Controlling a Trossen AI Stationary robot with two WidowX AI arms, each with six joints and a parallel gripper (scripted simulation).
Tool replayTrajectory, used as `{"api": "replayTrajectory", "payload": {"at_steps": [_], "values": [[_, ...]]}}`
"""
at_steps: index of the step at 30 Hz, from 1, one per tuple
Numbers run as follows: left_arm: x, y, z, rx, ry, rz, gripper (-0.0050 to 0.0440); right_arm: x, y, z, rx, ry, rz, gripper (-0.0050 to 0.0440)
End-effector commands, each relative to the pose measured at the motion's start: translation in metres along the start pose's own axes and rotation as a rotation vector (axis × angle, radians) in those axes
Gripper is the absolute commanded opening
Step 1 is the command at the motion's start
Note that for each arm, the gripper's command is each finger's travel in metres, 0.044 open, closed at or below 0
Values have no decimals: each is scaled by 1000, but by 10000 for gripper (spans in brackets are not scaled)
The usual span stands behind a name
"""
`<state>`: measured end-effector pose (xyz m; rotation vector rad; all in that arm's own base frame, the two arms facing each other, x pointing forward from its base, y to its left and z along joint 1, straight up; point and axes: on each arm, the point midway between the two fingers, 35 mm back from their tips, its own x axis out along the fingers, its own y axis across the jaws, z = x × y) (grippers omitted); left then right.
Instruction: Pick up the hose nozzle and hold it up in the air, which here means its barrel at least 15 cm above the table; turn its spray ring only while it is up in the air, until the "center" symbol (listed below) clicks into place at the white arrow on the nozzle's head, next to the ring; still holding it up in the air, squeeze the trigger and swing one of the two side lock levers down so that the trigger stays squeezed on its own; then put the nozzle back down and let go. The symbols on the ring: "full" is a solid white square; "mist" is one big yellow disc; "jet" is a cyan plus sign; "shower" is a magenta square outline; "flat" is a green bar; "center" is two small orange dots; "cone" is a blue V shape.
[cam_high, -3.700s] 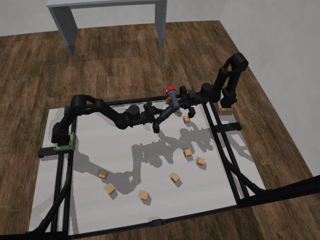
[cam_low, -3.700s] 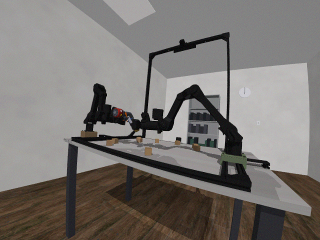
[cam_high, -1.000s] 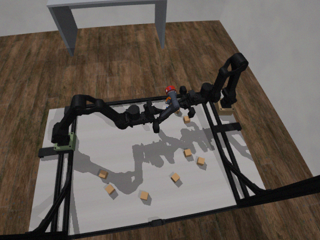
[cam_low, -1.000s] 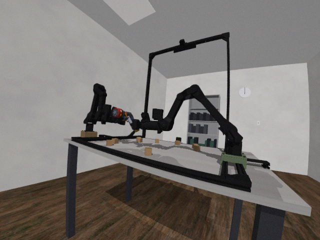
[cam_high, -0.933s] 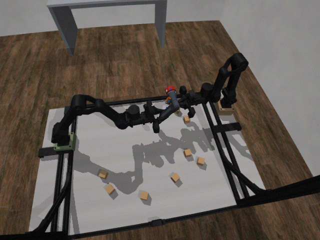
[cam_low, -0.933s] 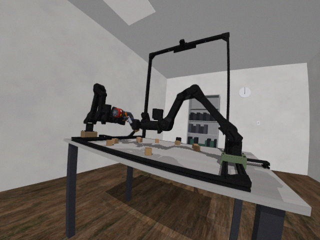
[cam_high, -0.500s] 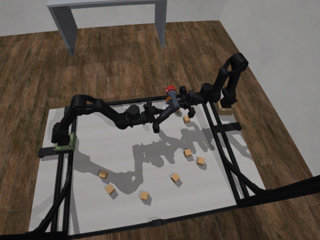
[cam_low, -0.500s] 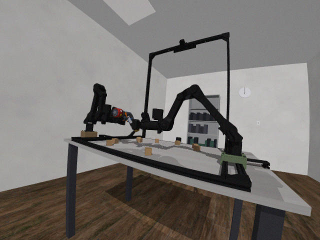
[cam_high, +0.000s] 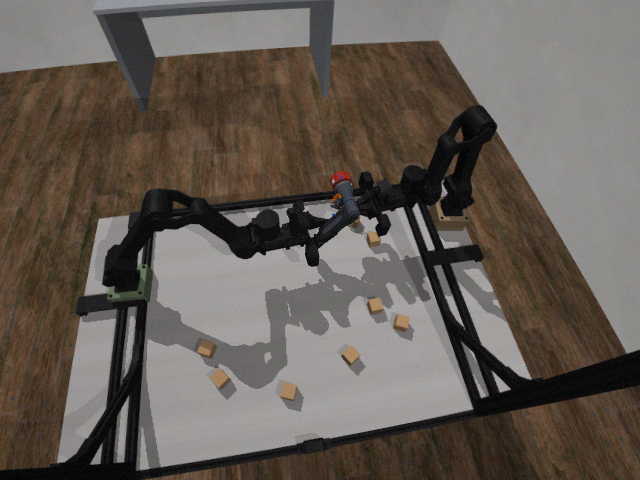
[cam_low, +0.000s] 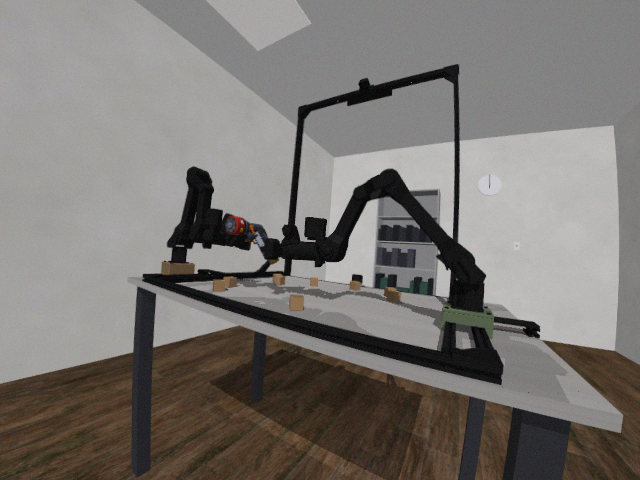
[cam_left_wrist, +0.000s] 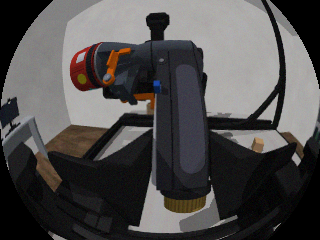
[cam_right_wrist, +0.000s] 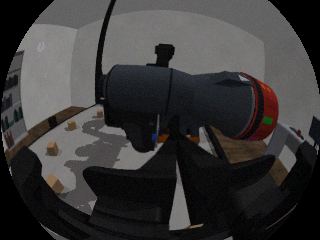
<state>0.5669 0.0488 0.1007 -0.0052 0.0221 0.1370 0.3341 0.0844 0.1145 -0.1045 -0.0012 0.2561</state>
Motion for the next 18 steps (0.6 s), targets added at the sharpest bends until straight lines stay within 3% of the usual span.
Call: {"api": "replayTrajectory", "payload": {"at_steps": [1, 11, 13, 18], "values": [[1, 0, 7, 4, -22, 2, 0, 0, 0, 0, 2, 0, 0, 24], [1, 0, 7, 4, -22, 2, 0, -5, -7, 5, 87, 14, 7, 264], [1, 0, 7, 4, -22, 2, 0, -5, -7, 5, 87, 14, 7, 264], [1, 0, 7, 4, -22, 2, 0, -9, -11, 7, 133, 21, 10, 384]]}}
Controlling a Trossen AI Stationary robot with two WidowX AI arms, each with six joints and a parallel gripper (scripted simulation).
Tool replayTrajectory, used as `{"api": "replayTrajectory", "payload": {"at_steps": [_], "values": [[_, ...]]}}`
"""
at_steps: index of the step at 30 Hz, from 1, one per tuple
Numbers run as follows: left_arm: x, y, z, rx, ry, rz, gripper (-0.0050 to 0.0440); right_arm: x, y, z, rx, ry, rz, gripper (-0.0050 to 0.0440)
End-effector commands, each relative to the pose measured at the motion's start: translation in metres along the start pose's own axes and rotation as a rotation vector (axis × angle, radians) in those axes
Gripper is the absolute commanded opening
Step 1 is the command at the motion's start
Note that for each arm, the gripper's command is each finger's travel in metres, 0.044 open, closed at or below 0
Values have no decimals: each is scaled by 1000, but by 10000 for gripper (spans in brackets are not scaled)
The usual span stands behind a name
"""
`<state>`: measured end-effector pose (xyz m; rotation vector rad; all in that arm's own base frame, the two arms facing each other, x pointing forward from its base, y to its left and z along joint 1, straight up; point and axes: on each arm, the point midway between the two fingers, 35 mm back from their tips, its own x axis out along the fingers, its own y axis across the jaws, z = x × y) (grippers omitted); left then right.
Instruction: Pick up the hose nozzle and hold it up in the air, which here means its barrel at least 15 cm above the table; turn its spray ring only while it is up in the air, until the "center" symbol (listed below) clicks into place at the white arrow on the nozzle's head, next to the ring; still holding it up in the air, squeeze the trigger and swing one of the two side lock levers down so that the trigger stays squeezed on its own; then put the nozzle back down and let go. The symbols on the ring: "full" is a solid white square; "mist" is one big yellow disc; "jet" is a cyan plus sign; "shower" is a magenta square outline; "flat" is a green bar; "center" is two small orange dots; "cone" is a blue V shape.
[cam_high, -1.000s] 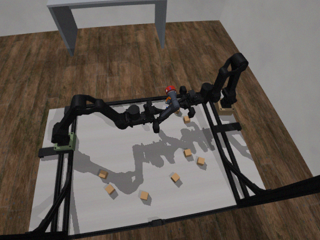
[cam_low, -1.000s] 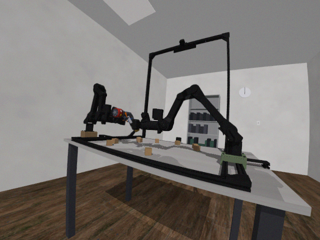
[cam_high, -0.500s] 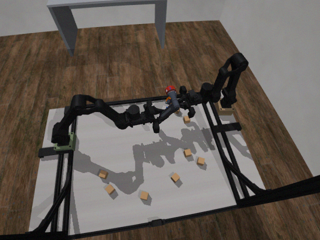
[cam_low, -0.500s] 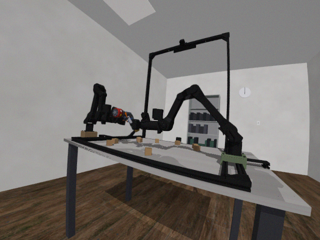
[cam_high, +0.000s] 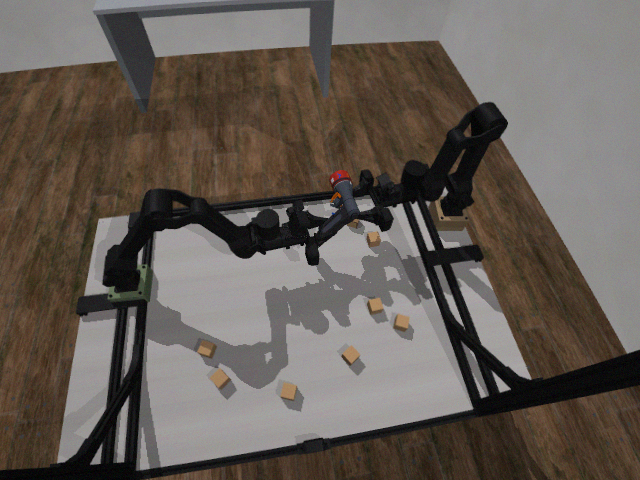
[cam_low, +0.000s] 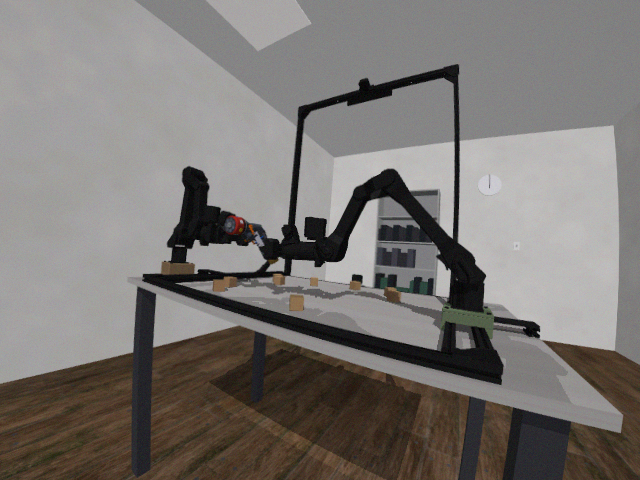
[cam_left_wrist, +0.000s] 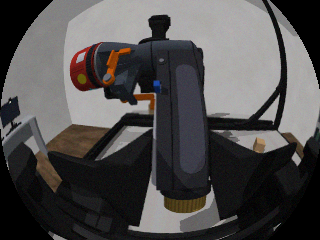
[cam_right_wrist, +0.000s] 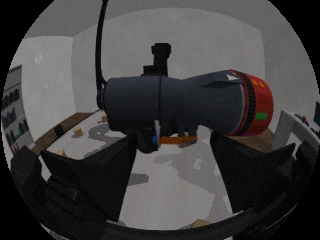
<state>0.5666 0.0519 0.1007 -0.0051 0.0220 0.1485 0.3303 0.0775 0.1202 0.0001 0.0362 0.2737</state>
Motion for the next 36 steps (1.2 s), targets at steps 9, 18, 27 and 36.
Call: {"api": "replayTrajectory", "payload": {"at_steps": [9, 18, 27, 36], "values": [[1, -3, 7, 4, -22, -9, 0, -10, -10, 7, 109, 11, -4, 400], [1, -3, 7, 4, -22, -9, 0, -16, -13, 10, 175, 21, -1, 400], [1, -3, 7, 4, -22, -9, 0, -24, -18, 12, 261, 34, 2, 400], [1, -3, 7, 4, -22, -9, 0, -31, -21, 14, 329, 45, 4, 400]]}}
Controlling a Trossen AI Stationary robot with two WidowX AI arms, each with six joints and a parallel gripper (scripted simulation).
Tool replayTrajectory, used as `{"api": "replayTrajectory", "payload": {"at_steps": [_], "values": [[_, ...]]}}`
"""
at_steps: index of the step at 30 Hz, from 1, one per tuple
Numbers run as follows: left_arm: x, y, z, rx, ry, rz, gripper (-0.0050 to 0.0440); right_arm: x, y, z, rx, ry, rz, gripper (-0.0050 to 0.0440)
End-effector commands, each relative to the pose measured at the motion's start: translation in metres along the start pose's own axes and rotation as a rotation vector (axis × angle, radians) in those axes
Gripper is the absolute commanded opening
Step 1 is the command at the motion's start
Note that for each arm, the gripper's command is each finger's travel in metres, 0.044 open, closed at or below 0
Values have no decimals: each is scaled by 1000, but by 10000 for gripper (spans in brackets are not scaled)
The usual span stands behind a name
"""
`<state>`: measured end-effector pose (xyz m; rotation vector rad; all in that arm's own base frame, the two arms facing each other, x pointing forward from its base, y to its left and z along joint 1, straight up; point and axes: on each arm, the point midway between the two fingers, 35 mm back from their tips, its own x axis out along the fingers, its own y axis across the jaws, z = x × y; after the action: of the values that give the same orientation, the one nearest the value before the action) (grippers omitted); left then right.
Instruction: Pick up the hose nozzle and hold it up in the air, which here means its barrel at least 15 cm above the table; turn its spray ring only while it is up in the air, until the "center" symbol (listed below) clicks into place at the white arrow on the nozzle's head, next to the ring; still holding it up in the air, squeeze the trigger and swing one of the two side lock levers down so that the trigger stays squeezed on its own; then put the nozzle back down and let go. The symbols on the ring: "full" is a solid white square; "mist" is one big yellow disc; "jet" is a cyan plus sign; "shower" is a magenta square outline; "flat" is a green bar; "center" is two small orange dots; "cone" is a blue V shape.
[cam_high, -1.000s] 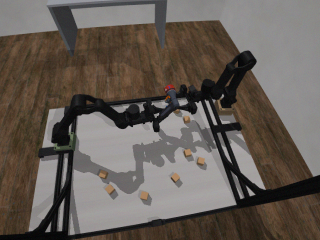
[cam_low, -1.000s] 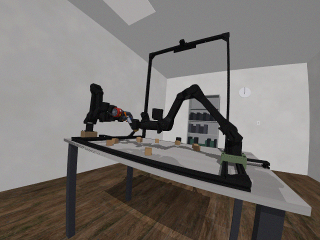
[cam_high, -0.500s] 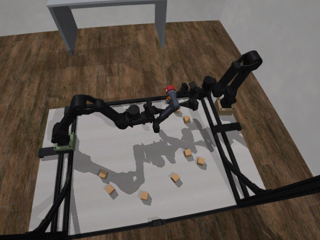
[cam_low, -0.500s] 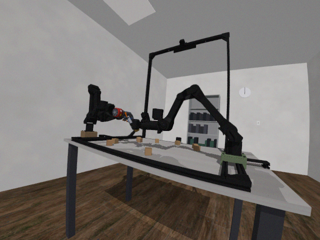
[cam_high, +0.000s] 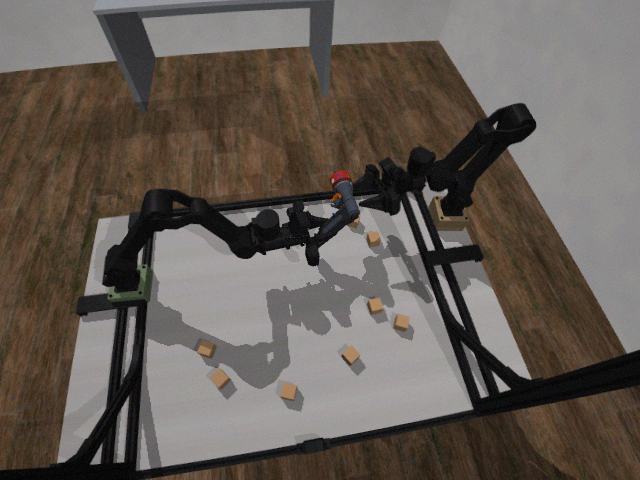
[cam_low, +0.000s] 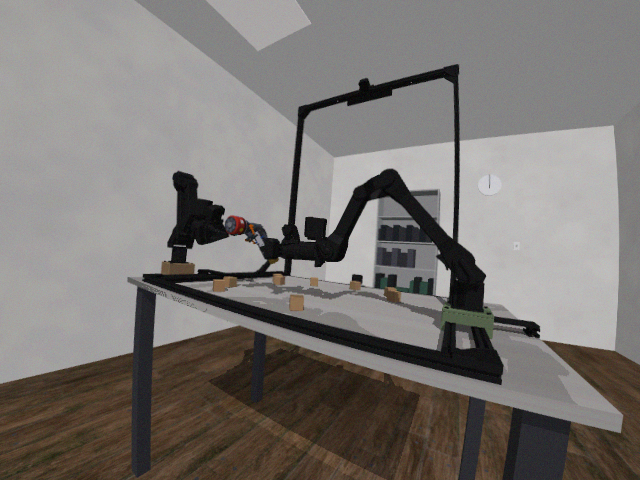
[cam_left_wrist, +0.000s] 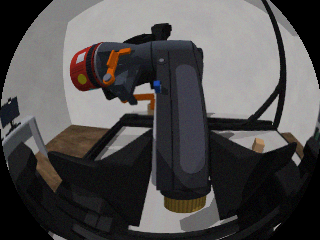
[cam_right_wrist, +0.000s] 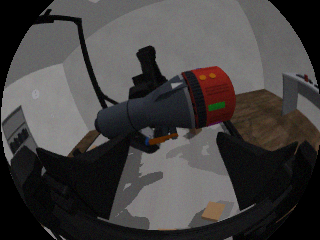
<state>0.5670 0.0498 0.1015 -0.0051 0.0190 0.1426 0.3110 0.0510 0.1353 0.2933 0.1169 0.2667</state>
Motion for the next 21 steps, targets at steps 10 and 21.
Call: {"api": "replayTrajectory", "payload": {"at_steps": [10, 21], "values": [[1, -1, 6, 4, -19, -3, 0, -12, -3, 2, 106, 17, 4, 400], [1, -1, 6, 4, -19, -3, 0, -23, -6, 3, 214, 33, 5, 400]]}}
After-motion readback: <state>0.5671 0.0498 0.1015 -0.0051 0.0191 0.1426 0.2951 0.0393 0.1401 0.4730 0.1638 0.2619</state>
